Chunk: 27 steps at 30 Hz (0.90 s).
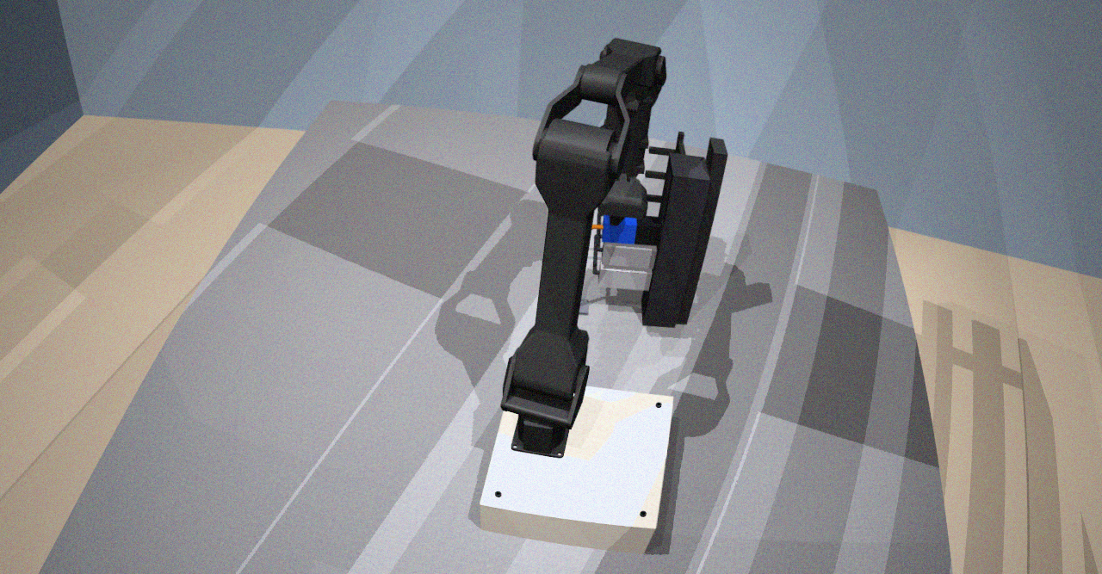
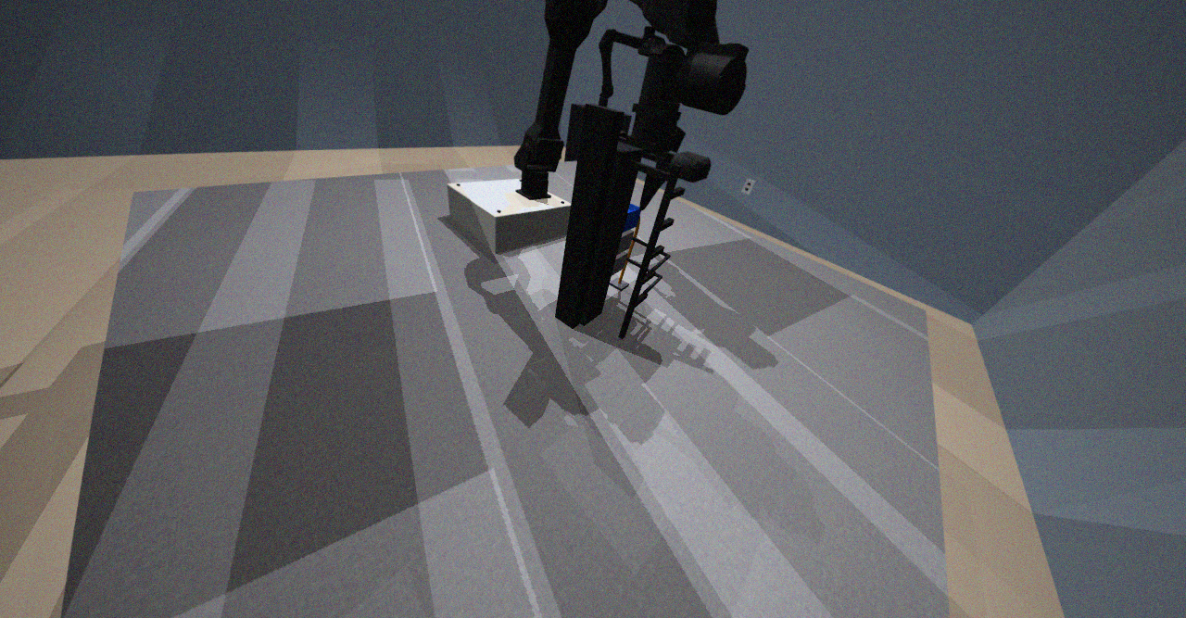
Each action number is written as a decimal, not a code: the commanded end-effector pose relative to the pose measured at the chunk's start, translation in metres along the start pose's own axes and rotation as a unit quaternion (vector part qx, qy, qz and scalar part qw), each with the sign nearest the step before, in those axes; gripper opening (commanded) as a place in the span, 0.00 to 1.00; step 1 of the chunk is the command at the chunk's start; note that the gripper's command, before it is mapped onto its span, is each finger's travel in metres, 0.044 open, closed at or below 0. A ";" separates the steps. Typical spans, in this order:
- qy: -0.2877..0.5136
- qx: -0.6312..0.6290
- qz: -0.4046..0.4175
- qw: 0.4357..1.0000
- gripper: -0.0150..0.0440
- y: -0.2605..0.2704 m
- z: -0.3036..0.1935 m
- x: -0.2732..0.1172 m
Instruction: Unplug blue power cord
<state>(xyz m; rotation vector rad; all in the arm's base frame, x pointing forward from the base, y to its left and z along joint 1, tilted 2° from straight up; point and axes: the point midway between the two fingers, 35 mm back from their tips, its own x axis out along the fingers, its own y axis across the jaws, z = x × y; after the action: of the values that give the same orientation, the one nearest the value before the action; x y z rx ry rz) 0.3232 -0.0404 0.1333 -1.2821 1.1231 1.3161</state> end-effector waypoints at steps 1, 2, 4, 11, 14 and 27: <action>0.001 -0.001 0.002 1.000 0.53 0.000 -0.002 0.004; 0.001 -0.001 0.002 1.000 0.53 0.000 -0.002 0.005; 0.001 -0.001 0.002 1.000 0.53 0.000 -0.002 0.008; 0.001 -0.001 0.002 1.000 0.53 0.000 -0.002 0.012; 0.000 0.000 0.000 1.000 0.44 0.000 -0.001 0.010; 0.000 0.000 0.000 1.000 0.25 0.000 0.000 0.010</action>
<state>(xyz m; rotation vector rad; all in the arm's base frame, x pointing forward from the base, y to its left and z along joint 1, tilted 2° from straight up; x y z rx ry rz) 0.3231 -0.0413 0.1232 -1.2809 1.1249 1.3192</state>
